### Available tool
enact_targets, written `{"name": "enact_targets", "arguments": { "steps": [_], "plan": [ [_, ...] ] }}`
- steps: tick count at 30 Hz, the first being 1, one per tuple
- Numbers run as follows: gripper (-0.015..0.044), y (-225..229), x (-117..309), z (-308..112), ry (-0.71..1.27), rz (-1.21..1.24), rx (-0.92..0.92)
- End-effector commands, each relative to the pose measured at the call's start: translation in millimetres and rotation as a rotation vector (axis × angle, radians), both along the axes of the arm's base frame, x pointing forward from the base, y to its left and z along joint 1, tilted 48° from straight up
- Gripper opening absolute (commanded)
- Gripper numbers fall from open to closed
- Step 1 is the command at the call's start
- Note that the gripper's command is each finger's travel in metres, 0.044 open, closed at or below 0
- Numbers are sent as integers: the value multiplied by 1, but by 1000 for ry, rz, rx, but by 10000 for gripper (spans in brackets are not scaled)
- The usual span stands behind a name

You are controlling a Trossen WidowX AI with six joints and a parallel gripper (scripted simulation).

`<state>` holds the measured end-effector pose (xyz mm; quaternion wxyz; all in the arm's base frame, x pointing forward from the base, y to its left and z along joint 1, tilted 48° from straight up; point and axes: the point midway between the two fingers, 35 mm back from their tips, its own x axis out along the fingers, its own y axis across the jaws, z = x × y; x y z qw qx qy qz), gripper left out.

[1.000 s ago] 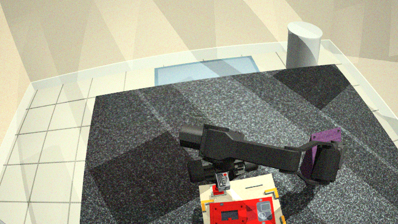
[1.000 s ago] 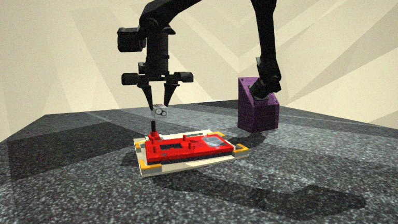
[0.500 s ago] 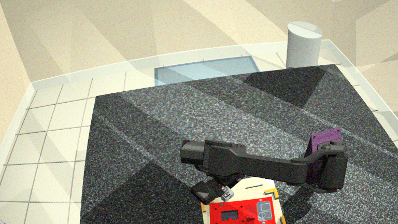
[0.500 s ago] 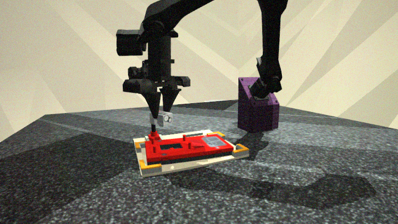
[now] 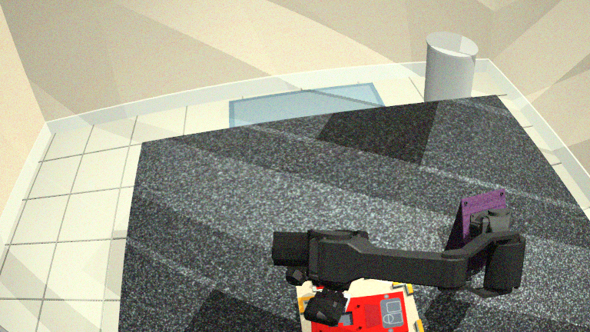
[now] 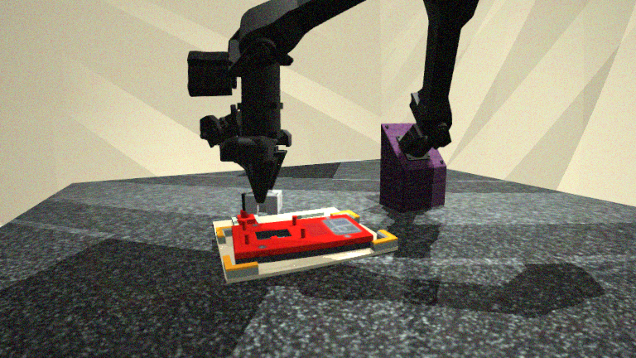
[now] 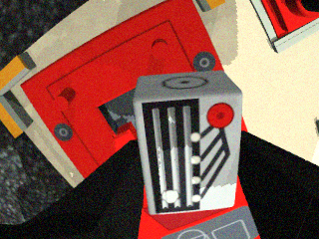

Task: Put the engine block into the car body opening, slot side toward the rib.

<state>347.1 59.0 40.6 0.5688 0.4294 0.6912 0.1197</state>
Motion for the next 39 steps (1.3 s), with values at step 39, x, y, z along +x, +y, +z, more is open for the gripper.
{"name": "enact_targets", "arguments": {
  "steps": [39],
  "plan": [
    [159, 24, -5, 13, -168, 156, 17]
  ]
}}
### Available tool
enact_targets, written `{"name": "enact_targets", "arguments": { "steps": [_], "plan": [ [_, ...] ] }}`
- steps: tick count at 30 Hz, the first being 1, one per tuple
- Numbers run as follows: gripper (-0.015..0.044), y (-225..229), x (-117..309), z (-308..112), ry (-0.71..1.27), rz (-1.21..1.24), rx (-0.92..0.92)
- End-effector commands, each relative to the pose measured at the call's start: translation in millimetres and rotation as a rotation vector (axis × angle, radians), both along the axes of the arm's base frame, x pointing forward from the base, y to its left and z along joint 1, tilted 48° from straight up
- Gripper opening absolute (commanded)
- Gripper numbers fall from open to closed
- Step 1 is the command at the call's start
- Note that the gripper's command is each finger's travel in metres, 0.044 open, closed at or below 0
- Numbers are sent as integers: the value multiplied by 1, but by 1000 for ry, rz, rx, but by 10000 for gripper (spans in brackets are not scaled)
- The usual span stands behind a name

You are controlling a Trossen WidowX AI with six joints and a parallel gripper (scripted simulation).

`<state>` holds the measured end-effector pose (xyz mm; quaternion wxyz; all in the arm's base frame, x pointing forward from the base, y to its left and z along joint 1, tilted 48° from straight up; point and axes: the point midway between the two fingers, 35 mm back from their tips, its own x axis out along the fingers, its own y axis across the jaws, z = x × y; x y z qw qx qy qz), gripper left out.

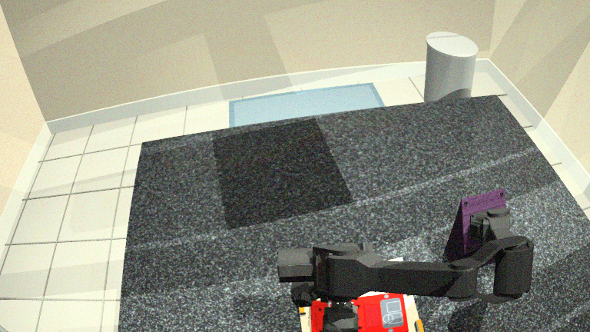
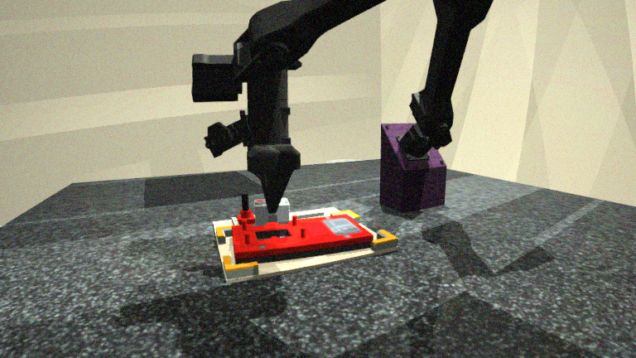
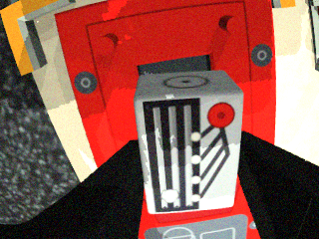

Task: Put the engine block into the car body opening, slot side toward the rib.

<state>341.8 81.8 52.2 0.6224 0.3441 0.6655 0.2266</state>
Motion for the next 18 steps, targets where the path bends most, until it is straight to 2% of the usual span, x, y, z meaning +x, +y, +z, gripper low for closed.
{"name": "enact_targets", "arguments": {
  "steps": [1, 13, 18],
  "plan": [
    [159, 1, 1, 1, 46, -45, 6],
    [159, 0, 0, 1, -162, 143, 3],
    [159, 0, 0, 1, -159, 140, 3]
  ]
}}
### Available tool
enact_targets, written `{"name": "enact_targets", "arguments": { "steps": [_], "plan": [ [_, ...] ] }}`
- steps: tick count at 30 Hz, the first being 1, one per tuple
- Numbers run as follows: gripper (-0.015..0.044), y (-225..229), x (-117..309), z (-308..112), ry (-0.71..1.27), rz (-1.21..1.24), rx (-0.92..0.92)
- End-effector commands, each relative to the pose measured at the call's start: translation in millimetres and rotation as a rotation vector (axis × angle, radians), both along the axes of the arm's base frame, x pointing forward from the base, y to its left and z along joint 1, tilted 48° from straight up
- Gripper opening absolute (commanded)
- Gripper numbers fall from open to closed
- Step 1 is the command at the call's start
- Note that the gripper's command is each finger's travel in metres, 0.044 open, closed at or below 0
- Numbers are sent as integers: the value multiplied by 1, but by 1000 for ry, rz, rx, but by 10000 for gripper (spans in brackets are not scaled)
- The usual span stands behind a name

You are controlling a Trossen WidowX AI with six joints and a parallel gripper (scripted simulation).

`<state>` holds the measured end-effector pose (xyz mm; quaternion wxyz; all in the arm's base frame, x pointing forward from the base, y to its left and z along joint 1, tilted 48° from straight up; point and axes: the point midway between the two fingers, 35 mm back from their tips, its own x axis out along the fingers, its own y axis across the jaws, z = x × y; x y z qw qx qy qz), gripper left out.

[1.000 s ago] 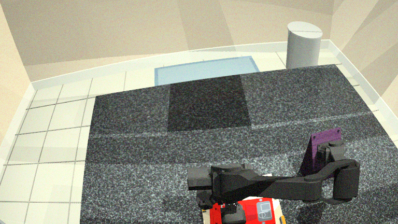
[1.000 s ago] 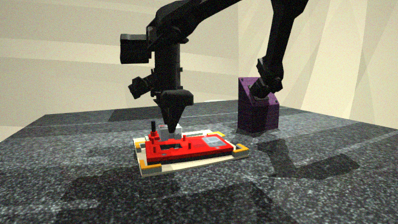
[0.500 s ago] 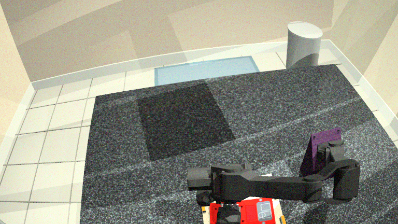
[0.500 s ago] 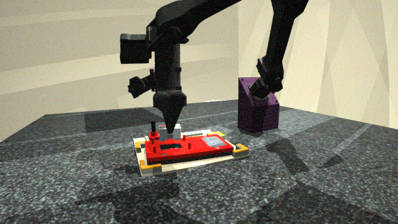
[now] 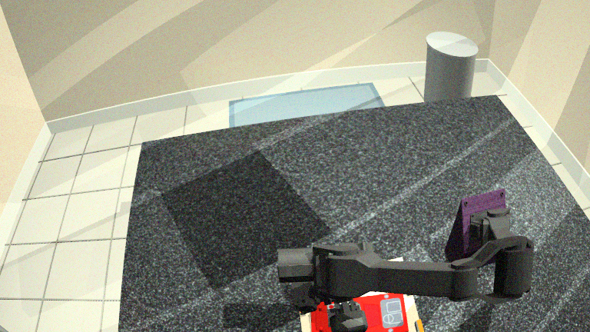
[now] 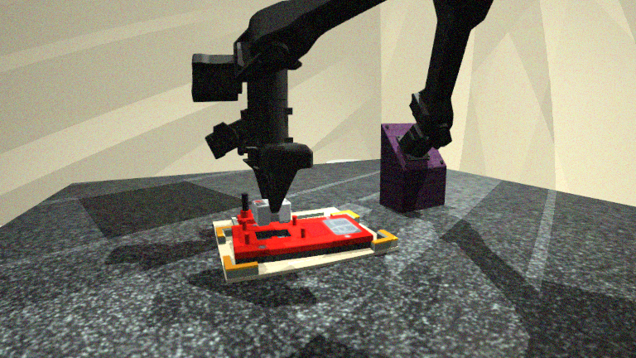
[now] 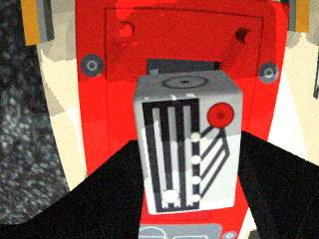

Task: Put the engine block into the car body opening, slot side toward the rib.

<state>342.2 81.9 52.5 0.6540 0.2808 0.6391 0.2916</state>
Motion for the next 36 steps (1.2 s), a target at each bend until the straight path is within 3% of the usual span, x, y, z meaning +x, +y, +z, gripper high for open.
{"name": "enact_targets", "arguments": {
  "steps": [1, 12, 29, 36],
  "plan": [
    [159, 0, 0, 1, 2, -3, 5],
    [159, 0, 0, 1, 203, -185, 9],
    [159, 1, 0, 0, -3, 1, 5],
    [159, 2, 0, -1, 74, -68, 6]
  ]
}}
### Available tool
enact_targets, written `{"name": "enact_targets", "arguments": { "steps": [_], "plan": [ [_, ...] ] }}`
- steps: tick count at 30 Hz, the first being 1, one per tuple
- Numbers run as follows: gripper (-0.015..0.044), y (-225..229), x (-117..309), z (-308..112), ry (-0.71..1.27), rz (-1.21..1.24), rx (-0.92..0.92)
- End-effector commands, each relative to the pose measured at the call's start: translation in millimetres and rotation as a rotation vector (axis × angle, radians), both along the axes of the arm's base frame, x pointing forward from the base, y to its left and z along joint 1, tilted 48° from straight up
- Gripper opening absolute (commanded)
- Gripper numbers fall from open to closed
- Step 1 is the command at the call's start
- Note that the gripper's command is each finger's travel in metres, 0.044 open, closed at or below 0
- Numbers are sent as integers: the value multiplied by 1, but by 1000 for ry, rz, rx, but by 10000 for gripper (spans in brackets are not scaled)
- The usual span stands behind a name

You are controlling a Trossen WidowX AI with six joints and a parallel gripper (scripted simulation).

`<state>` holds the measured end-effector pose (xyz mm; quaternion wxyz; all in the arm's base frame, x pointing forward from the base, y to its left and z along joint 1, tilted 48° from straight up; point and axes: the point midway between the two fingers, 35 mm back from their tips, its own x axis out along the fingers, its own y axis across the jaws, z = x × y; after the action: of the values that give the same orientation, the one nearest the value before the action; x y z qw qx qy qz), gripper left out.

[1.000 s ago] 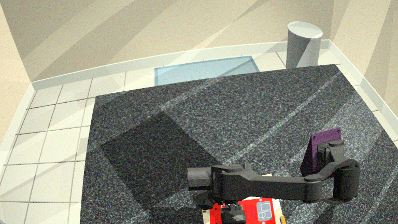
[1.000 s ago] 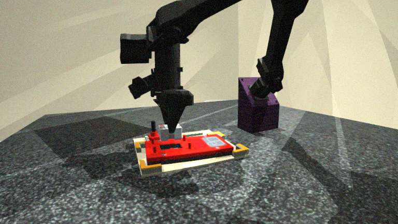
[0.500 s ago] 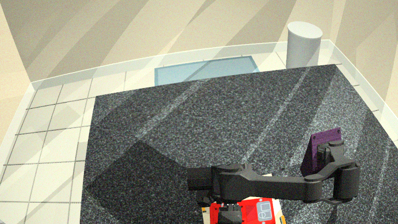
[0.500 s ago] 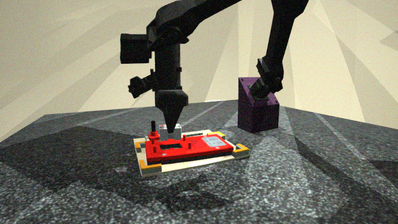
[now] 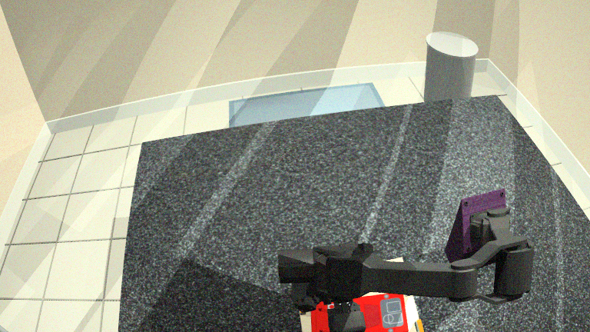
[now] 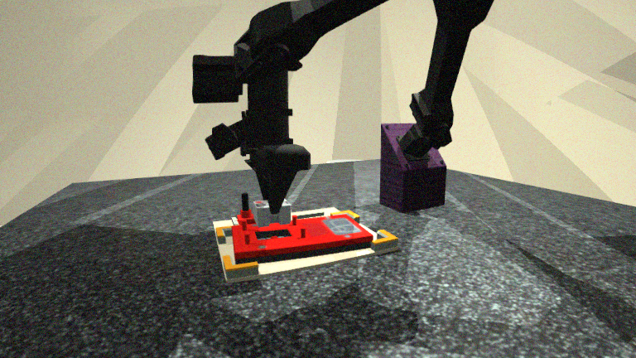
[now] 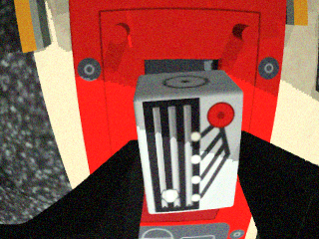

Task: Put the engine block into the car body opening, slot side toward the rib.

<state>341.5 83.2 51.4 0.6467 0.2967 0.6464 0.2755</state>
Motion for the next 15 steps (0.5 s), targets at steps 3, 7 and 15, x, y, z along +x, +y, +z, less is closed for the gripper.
{"name": "enact_targets", "arguments": {
  "steps": [3, 7, 15],
  "plan": [
    [159, 2, 0, 0, 93, -86, 7],
    [159, 2, 0, -1, 105, -97, 7],
    [159, 4, 0, -2, 27, -26, 6]
  ]
}}
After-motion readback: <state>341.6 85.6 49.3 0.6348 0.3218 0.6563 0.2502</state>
